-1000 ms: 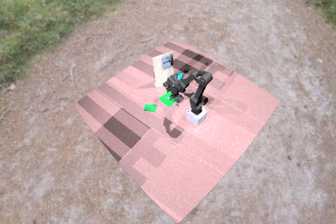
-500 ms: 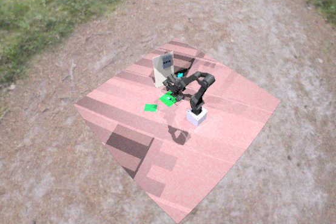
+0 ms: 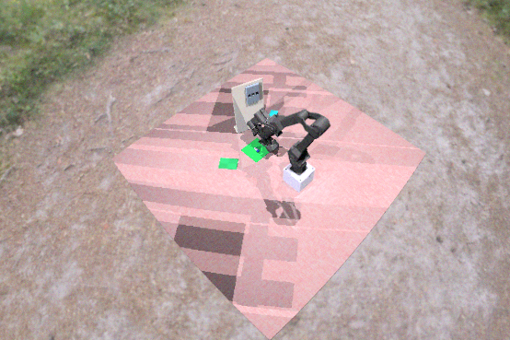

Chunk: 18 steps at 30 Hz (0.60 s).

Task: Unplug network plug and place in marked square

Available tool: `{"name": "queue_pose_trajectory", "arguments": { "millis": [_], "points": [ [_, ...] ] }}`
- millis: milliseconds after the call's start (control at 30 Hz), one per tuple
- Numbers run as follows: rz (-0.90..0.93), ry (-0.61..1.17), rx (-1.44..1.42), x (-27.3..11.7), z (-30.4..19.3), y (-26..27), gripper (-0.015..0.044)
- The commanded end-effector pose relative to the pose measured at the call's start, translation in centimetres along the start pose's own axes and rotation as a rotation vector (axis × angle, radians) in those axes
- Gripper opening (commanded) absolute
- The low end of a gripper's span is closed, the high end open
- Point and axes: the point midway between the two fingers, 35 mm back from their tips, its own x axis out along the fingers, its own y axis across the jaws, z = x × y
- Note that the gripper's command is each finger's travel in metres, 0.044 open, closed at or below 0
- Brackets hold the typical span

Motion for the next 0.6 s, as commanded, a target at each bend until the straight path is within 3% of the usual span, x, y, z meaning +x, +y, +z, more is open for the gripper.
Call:
{"name": "queue_pose_trajectory", "arguments": {
  "millis": [0,567],
  "points": [
    [0.003,0.002,-0.004,-0.5,0.0,0.3,0.0156],
    [0.003,0.002,-0.003,-2.4,0.0,1.0,0.0156]
  ]
}}
